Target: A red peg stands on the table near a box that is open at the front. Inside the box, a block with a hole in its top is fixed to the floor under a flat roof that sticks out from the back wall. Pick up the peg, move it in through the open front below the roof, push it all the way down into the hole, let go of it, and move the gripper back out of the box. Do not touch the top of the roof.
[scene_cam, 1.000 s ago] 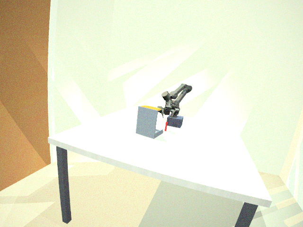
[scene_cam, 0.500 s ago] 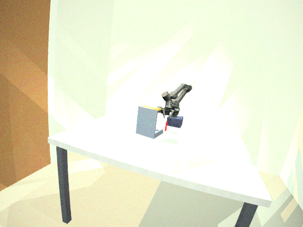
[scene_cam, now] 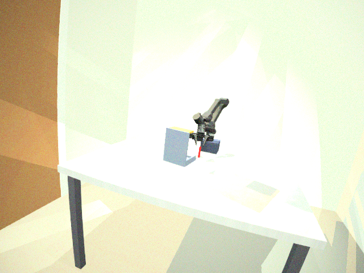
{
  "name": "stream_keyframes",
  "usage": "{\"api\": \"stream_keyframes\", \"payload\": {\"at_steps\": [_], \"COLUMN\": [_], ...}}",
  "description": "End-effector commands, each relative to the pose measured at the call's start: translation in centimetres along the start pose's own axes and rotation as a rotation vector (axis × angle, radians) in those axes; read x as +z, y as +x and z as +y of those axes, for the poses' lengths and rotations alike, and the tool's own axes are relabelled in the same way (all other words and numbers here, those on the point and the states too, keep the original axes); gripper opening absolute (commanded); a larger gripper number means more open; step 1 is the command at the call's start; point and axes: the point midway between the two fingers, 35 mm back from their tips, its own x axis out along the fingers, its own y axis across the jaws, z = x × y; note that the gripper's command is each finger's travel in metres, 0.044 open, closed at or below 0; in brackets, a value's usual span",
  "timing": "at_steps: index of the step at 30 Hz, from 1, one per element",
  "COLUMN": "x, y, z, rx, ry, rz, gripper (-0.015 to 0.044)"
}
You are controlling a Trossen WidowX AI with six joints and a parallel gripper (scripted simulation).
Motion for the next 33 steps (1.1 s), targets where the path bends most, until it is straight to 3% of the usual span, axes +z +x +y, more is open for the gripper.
{"api": "stream_keyframes", "payload": {"at_steps": [1,33], "x": [0.7,4.2], "y": [0.5,2.8], "z": [0.0,-0.6], "rx": [-0.002,-0.019], "ry": [0.010,0.027], "rz": [-0.008,-0.037], "gripper": [0.0220,0.0220]}}
